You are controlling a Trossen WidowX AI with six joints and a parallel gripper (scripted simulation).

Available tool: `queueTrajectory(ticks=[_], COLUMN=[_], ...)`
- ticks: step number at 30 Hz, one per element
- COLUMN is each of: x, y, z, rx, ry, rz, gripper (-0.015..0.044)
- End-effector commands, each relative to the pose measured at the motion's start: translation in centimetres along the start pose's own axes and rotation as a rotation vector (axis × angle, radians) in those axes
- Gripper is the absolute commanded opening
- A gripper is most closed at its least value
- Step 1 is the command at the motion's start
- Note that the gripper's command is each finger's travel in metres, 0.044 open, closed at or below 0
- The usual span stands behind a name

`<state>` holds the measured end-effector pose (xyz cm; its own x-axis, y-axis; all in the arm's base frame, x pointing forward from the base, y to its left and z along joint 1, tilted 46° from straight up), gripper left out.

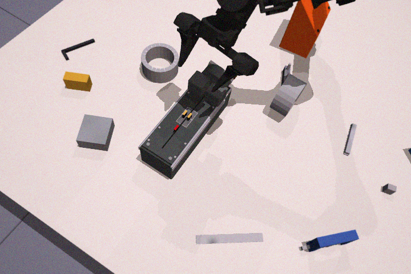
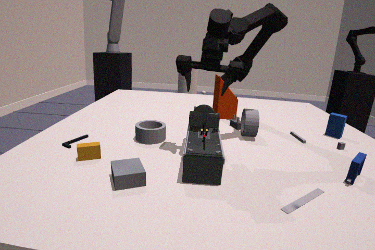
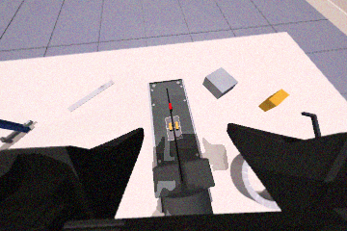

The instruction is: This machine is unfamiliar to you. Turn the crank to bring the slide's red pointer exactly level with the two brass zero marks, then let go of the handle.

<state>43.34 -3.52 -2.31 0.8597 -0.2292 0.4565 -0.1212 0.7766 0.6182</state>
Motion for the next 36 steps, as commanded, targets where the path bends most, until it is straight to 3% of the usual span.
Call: queueTrajectory(ticks=[1, 23, 30, 36], x=[-3.0, -3.3, 0.4, 0.3], y=[0.5, 0.6, -0.1, -0.1], z=[-3.0, -3.3, 1.0, 2.1], rx=[0.009, 0.010, 0.013, 0.017], ry=[0.023, 0.023, 0.025, 0.019], rz=[-0.019, -0.019, -0.010, -0.007], gripper=[0.0440, 0.0440, 0.0440, 0.0440])
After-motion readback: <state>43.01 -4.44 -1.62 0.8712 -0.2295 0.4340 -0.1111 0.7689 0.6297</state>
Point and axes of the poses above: the point midway between the two fingers, 35 mm back from their tips, its own z axis back along the fingers, its own y axis across the jaws, x = y × z, the point moved 4 cm from there along z, back along the fingers, and after that the axes turned 8 degrees about z, right-handed, at the moved point
